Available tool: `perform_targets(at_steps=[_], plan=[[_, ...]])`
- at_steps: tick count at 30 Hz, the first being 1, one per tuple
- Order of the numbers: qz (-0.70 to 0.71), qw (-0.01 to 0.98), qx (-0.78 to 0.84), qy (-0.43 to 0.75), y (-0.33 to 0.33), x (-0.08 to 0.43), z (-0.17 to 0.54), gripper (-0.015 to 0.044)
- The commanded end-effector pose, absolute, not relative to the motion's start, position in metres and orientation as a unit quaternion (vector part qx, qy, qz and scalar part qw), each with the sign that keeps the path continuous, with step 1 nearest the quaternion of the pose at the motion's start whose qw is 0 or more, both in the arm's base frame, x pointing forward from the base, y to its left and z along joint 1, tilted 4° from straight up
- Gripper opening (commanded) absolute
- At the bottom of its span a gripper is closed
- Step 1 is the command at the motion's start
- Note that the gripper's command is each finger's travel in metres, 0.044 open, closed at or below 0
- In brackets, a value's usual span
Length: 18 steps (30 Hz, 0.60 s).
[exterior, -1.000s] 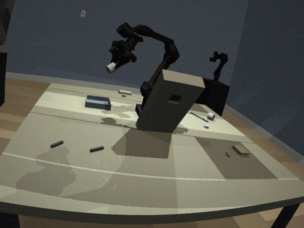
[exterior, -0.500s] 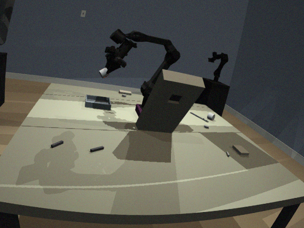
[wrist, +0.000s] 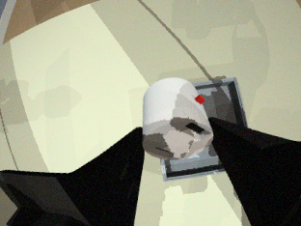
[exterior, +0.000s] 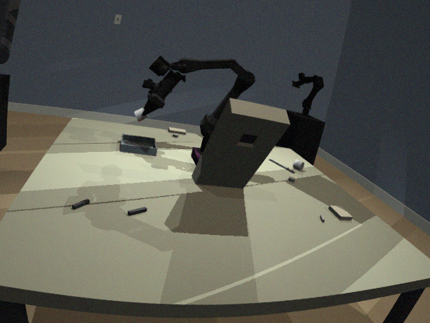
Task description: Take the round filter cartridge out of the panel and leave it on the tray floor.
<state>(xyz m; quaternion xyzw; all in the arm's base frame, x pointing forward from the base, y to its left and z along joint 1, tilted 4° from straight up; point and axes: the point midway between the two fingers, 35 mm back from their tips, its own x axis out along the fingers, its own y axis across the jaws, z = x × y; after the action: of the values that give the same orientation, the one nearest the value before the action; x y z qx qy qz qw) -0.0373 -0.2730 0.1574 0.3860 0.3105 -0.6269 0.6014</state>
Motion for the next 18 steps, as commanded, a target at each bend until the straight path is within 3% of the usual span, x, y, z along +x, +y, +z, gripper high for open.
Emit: perform_targets(at_steps=[1,18], plan=[[-0.652,0.574,0.398,0.295,-0.269,-0.058,0.139,0.0000],[-0.679,0.538,0.416,0.276,-0.263,-0.082,0.088,0.0000]])
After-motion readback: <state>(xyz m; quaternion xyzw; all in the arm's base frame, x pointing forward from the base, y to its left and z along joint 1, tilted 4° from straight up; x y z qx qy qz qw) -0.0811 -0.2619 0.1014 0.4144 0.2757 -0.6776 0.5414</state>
